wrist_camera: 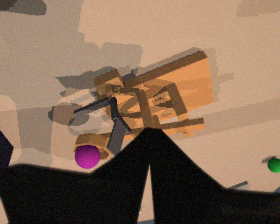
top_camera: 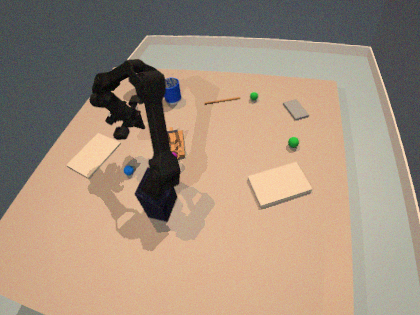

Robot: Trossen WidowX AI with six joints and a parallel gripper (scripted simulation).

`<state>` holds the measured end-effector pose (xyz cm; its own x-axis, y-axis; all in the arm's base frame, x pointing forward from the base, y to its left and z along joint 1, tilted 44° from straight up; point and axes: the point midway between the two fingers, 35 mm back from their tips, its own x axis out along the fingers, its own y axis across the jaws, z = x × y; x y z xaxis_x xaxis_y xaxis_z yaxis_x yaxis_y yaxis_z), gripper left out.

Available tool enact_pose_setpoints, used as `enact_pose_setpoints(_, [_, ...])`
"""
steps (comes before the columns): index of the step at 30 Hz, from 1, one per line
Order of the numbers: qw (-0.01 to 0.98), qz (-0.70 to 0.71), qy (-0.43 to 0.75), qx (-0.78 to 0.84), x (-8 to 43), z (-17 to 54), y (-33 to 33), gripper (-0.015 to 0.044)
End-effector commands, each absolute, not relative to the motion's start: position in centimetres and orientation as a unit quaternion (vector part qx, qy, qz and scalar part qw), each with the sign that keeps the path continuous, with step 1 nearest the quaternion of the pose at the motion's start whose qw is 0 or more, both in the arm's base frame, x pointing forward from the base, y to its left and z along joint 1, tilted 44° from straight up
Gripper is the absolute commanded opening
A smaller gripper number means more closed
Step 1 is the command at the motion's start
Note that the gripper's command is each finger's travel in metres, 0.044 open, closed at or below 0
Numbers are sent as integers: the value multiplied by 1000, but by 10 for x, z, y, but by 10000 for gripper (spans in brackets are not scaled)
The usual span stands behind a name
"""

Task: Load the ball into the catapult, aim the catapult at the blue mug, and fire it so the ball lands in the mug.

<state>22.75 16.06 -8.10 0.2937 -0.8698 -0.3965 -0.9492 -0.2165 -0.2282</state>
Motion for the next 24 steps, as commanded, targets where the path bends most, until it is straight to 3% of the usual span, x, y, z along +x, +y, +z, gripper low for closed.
enact_pose_setpoints(1, [141,98,583,-794,209,-74,144,0])
enact_pose_setpoints(14, [-75,104,562,-817,167,-41,100,0])
enact_pose_setpoints(24, [-84,103,556,-820,164,-37,91,0])
